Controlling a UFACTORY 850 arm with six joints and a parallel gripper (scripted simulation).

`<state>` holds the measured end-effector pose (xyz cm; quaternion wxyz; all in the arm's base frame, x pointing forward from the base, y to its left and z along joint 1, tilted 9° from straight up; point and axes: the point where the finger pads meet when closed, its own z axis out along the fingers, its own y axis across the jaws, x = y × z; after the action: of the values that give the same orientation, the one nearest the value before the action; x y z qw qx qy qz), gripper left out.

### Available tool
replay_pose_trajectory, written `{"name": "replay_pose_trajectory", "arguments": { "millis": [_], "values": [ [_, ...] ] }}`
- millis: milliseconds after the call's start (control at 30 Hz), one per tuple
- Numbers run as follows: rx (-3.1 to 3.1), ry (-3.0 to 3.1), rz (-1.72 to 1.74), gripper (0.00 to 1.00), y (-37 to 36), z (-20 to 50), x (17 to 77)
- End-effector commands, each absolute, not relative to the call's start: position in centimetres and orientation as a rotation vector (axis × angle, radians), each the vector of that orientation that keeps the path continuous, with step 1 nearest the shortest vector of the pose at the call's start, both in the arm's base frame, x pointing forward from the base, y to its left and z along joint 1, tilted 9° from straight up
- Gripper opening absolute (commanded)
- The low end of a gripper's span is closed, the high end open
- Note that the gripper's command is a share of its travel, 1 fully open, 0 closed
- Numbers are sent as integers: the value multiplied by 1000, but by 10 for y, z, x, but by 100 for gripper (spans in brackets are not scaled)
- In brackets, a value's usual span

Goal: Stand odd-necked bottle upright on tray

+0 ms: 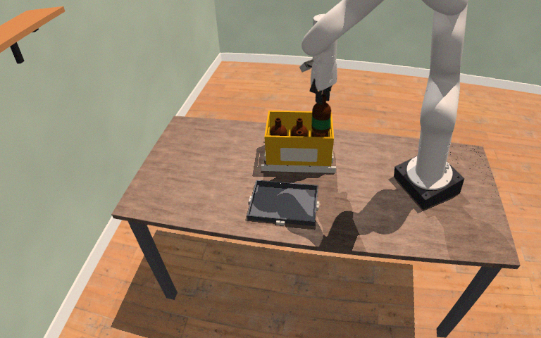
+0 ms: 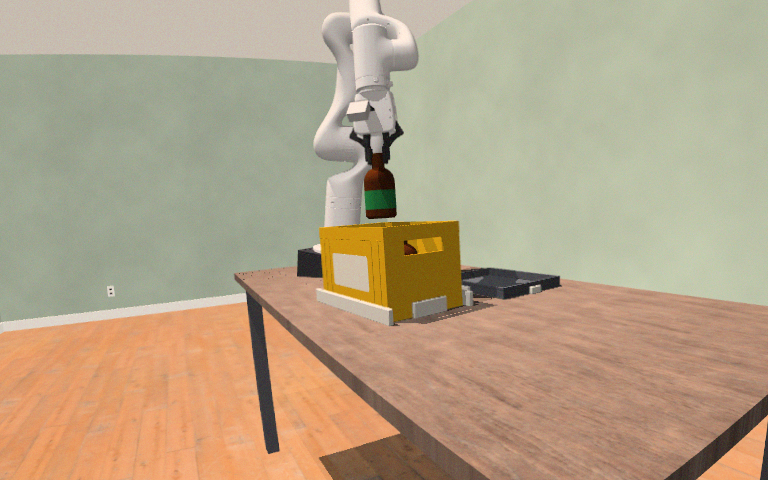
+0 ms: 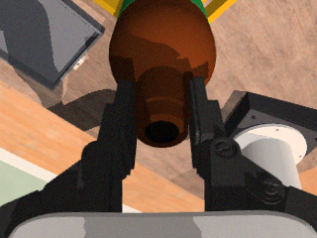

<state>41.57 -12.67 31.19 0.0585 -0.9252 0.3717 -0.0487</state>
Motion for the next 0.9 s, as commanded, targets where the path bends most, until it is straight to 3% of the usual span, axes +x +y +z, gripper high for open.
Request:
{"name": "replay_pose_trajectory", "arguments": {
  "millis": [0, 867],
  "values": [
    [-2803, 1126, -151, 0, -125, 313, 418],
    [-2803, 1126, -151, 0, -105, 316, 428]
  ]
}}
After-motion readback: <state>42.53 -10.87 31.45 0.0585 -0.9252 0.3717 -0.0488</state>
